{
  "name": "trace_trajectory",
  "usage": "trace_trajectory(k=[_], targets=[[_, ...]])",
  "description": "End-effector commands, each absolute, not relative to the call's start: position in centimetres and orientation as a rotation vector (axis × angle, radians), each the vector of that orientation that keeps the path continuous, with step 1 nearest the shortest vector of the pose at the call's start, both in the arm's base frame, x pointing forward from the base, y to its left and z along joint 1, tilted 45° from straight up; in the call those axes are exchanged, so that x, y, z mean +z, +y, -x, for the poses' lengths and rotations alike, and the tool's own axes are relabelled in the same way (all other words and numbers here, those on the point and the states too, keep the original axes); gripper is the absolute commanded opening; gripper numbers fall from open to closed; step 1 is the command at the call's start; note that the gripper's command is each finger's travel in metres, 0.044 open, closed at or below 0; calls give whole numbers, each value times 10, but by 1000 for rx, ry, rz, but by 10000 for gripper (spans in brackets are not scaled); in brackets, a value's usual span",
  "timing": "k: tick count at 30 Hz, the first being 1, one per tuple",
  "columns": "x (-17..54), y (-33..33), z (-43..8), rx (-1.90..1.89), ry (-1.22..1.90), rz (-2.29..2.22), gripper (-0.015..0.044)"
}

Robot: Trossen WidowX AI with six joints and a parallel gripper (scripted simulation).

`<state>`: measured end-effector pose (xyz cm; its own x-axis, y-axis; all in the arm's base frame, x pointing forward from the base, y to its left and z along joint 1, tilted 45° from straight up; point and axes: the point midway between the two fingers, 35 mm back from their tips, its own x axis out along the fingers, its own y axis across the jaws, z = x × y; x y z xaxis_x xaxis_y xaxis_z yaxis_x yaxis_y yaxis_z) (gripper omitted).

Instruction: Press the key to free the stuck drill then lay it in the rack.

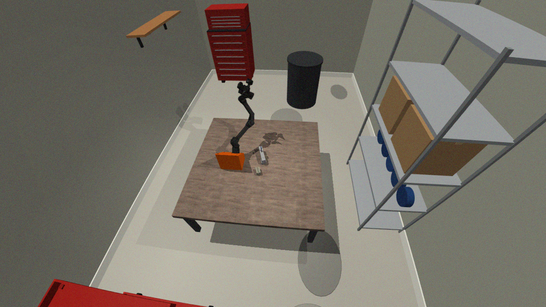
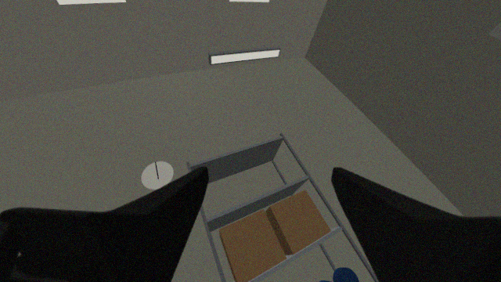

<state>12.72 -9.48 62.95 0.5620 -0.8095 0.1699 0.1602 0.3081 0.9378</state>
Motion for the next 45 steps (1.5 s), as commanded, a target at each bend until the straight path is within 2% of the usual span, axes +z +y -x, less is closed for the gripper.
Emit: trace_trajectory(k=[1, 9, 15, 22, 30, 38, 45], targets=[[630, -95, -127, -722, -731, -1071, 374], [630, -95, -126, -715, -733, -1077, 164], [636, -116, -90, -497, -782, -1287, 6], [630, -158, -67, -257, -805, -1559, 0], [604, -214, -70, -89, -785, -1859, 0], [551, -271, -110, -21, -688, -2191, 0], [470, -304, -172, -97, -537, -2559, 0]])
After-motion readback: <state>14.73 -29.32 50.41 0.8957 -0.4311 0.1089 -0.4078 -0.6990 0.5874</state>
